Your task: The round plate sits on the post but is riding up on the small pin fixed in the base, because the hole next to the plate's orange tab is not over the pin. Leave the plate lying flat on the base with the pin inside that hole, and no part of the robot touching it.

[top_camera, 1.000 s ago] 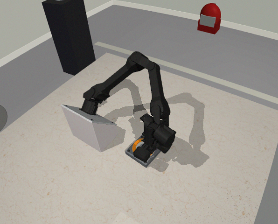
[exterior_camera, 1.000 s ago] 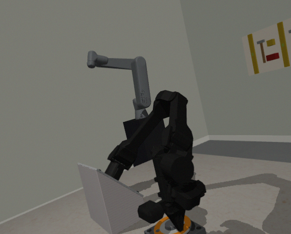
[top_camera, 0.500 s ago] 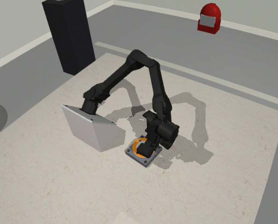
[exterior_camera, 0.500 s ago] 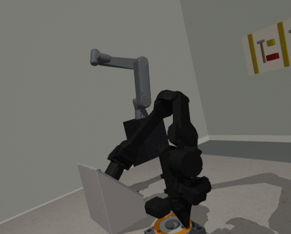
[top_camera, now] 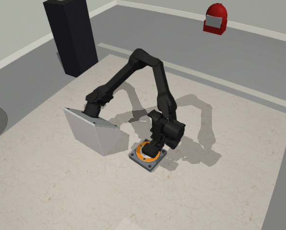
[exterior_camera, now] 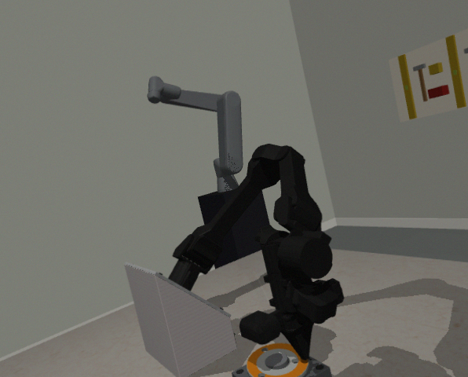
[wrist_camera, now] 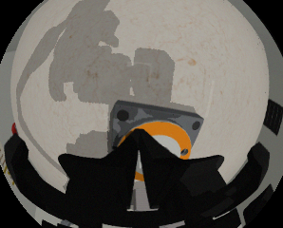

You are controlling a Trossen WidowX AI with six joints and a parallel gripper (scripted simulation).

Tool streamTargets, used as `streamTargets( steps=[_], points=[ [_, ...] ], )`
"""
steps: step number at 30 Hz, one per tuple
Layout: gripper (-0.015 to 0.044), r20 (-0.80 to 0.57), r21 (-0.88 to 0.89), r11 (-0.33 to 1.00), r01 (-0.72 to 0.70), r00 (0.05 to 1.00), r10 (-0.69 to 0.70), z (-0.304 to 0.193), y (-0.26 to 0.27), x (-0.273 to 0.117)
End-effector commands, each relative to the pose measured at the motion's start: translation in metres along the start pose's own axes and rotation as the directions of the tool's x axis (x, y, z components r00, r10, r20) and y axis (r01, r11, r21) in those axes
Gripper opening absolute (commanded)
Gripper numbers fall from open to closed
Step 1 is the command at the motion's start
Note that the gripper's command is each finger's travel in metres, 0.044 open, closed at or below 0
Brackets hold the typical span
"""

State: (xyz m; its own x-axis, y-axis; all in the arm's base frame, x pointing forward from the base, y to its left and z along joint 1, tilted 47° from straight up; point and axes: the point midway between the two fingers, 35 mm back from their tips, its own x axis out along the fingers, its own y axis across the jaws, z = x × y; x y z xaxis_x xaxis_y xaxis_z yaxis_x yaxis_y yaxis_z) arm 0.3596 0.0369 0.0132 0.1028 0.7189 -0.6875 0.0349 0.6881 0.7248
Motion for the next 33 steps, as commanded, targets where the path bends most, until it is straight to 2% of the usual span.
streamTargets(
  steps=[1, 33],
  points=[
    [0.0, -0.01, 0.006, 1.0, -0.008, 1.0, 0.008, -0.005, 0.006, 0.003],
    [0.0, -0.011, 0.007, 1.0, -0.007, 1.0, 0.007, -0.025, 0.021, -0.006]
  ],
)
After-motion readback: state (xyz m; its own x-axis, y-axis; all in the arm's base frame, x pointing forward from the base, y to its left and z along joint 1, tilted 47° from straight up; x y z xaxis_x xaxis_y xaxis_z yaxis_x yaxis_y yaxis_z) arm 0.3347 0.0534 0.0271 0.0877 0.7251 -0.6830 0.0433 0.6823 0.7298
